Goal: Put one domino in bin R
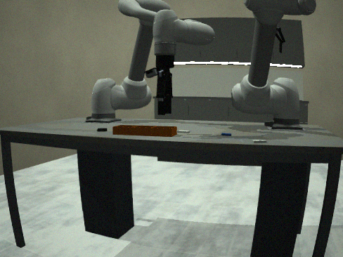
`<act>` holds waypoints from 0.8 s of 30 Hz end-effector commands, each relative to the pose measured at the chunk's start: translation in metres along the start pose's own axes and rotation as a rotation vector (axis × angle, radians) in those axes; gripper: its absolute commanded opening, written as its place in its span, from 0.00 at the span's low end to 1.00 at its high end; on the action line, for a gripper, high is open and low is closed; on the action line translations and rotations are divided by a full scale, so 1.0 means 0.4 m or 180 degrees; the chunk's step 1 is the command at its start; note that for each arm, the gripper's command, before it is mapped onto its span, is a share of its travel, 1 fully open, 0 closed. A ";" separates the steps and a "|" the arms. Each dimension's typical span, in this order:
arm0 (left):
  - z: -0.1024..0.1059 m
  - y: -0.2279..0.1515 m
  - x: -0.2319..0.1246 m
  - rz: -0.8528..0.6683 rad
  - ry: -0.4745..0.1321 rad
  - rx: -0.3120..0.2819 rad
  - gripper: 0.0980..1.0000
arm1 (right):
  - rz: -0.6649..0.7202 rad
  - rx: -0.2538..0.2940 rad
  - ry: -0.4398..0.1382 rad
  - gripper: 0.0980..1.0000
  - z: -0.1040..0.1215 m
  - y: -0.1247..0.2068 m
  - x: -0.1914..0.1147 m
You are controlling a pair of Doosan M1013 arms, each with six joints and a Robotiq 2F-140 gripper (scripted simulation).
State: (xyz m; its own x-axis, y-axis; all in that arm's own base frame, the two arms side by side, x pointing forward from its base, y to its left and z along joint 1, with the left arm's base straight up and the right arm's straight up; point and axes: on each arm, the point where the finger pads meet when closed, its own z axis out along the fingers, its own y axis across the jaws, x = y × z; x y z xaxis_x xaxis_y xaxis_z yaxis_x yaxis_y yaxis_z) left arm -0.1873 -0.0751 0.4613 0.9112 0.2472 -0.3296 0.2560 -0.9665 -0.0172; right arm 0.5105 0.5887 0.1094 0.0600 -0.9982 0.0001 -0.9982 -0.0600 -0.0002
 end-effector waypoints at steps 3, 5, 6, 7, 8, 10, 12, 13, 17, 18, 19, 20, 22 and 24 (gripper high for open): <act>-0.001 0.000 -0.001 0.0000 -0.0002 0.0001 1.00 | 0.0001 0.0003 -0.0005 1.00 -0.047 -0.001 -0.001; -0.001 0.000 -0.001 0.0000 -0.0002 0.0001 1.00 | 0.0001 0.0003 -0.0005 1.00 -0.067 -0.001 -0.001; -0.001 0.000 -0.001 0.0000 -0.0002 0.0001 1.00 | 0.0001 0.0003 -0.0005 1.00 -0.067 -0.001 -0.001; -0.001 0.000 -0.001 0.0000 -0.0002 0.0001 1.00 | 0.0001 0.0003 -0.0005 1.00 -0.067 -0.001 -0.001; -0.001 0.000 -0.001 0.0000 -0.0002 0.0001 1.00 | 0.0001 0.0003 -0.0005 1.00 -0.077 -0.001 -0.001; -0.001 0.000 -0.001 0.0000 -0.0002 0.0001 1.00 | 0.0001 0.0003 -0.0005 1.00 -0.097 -0.001 -0.001; -0.001 0.000 -0.001 0.0000 -0.0002 0.0001 1.00 | 0.0001 0.0003 -0.0005 1.00 -0.117 -0.001 -0.001; -0.001 0.000 -0.001 0.0000 -0.0002 0.0001 1.00 | 0.0001 0.0003 -0.0005 1.00 -0.127 -0.001 -0.001; -0.001 0.000 -0.001 0.0000 -0.0002 0.0001 1.00 | 0.0001 0.0003 -0.0005 1.00 -0.167 -0.001 -0.001; -0.001 0.000 -0.001 0.0000 -0.0002 0.0001 1.00 | 0.0000 0.0003 -0.0005 1.00 -0.177 -0.001 -0.001; -0.001 0.000 -0.001 0.0000 -0.0002 0.0001 1.00 | 0.0000 0.0003 -0.0005 1.00 -0.187 -0.001 -0.001; -0.001 0.000 -0.001 0.0000 -0.0002 0.0001 1.00 | 0.0000 0.0003 -0.0005 1.00 -0.197 -0.001 -0.001; -0.001 0.000 -0.001 0.0000 -0.0002 0.0001 1.00 | 0.0000 0.0003 -0.0005 1.00 -0.217 -0.001 -0.001; -0.001 0.000 -0.001 0.0000 -0.0002 0.0001 1.00 | 0.0000 0.0003 -0.0005 1.00 -0.217 -0.001 -0.001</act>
State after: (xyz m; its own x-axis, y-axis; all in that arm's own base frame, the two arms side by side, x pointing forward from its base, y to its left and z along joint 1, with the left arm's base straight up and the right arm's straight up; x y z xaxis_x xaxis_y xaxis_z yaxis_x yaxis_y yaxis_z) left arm -0.1873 -0.0751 0.4613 0.9112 0.2472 -0.3296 0.2560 -0.9665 -0.0172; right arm 0.5106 0.5890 0.1956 0.0599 -0.9982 -0.0010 -0.9982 -0.0599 -0.0009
